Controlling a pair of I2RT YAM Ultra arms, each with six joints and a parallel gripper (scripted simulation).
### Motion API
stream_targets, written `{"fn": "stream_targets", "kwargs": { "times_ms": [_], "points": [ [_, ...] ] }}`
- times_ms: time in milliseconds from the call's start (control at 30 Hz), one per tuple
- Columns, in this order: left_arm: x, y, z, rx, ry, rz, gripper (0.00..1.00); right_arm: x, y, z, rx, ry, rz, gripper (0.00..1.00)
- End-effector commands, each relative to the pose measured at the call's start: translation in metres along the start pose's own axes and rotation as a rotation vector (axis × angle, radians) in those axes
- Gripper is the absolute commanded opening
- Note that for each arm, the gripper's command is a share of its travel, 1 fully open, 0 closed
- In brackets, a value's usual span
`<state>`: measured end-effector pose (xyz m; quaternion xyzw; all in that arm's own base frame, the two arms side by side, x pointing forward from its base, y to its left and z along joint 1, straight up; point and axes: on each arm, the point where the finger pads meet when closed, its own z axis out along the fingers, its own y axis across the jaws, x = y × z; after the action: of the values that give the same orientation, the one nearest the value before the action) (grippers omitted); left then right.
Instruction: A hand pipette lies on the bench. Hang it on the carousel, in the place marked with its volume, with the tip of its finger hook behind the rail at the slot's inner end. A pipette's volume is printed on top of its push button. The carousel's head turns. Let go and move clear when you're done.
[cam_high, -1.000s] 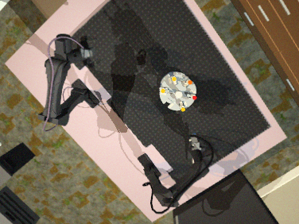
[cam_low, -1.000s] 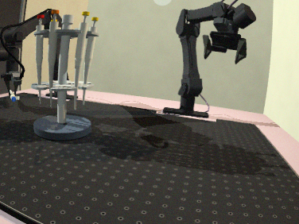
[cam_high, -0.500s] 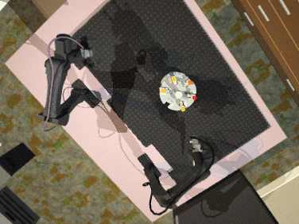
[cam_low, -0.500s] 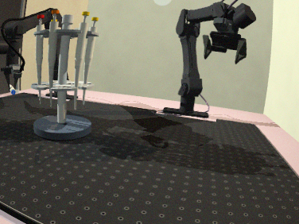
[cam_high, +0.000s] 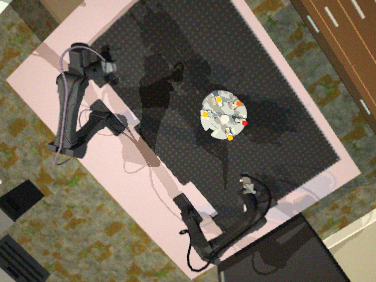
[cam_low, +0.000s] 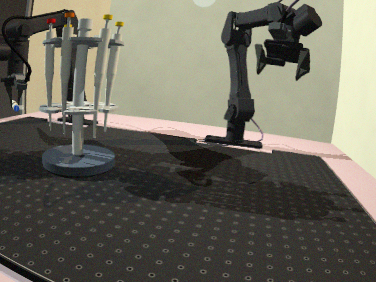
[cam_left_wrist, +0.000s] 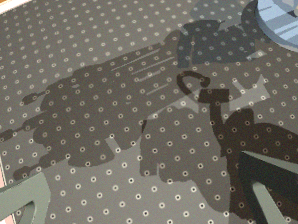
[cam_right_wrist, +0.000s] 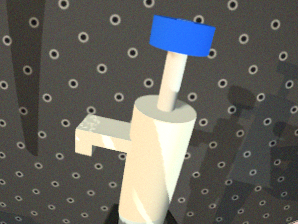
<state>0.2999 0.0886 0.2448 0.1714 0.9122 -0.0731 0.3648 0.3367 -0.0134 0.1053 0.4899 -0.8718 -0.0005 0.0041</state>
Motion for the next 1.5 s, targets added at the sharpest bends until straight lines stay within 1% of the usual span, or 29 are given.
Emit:
{"fn": "stream_targets", "kwargs": {
  "times_ms": [0,167,200,567,600,633,667,800,1033,1100,1133,1167,1233,1400,1467],
  "points": [
    [-0.007,0.003,-0.004,-0.008,-0.029,0.016,1.0,-0.005,0.002,-0.027,0.034,-0.033,-0.009,0.12],
    [-0.007,0.003,-0.004,-0.008,-0.029,0.016,1.0,-0.005,0.002,-0.034,0.034,-0.033,-0.009,0.12],
    [-0.007,0.003,-0.004,-0.008,-0.029,0.016,1.0,0.0,0.002,-0.023,0.015,-0.012,-0.002,0.12],
    [-0.007,0.003,-0.004,-0.008,-0.029,0.016,1.0,0.0,0.002,-0.023,0.015,-0.012,-0.002,0.12],
    [-0.007,0.003,-0.004,-0.008,-0.029,0.016,1.0,-0.007,0.006,-0.034,0.033,-0.033,-0.005,0.12],
    [-0.007,0.003,-0.004,-0.008,-0.029,0.016,1.0,-0.004,0.016,-0.025,0.005,-0.017,-0.005,0.12],
    [-0.007,0.003,-0.004,-0.008,-0.029,0.016,1.0,-0.004,0.021,-0.023,-0.004,-0.011,-0.005,0.12],
    [-0.007,0.003,-0.004,-0.008,-0.029,0.016,1.0,-0.009,0.033,-0.023,-0.004,-0.011,-0.005,0.12],
    [-0.007,0.003,-0.004,-0.008,-0.029,0.016,1.0,-0.021,0.05,-0.023,0.015,-0.024,-0.005,0.12],
    [-0.007,0.003,-0.004,-0.008,-0.029,0.016,1.0,-0.021,0.05,-0.023,0.015,-0.024,-0.005,0.12],
    [-0.007,0.003,-0.004,-0.008,-0.029,0.016,1.0,-0.028,0.044,-0.035,0.052,-0.048,-0.005,0.12],
    [-0.007,0.003,-0.004,-0.008,-0.029,0.016,1.0,-0.024,0.054,-0.025,0.023,-0.026,-0.005,0.12],
    [-0.007,0.003,-0.004,-0.008,-0.029,0.016,1.0,-0.022,0.065,-0.023,0.002,-0.01,-0.005,0.12],
    [-0.007,0.003,-0.004,-0.008,-0.029,0.016,1.0,-0.032,0.077,-0.027,0.016,-0.023,-0.005,0.12],
    [-0.007,0.003,-0.004,-0.008,-0.029,0.016,1.0,-0.032,0.085,-0.024,0.006,-0.014,-0.005,0.12]
  ]
}}
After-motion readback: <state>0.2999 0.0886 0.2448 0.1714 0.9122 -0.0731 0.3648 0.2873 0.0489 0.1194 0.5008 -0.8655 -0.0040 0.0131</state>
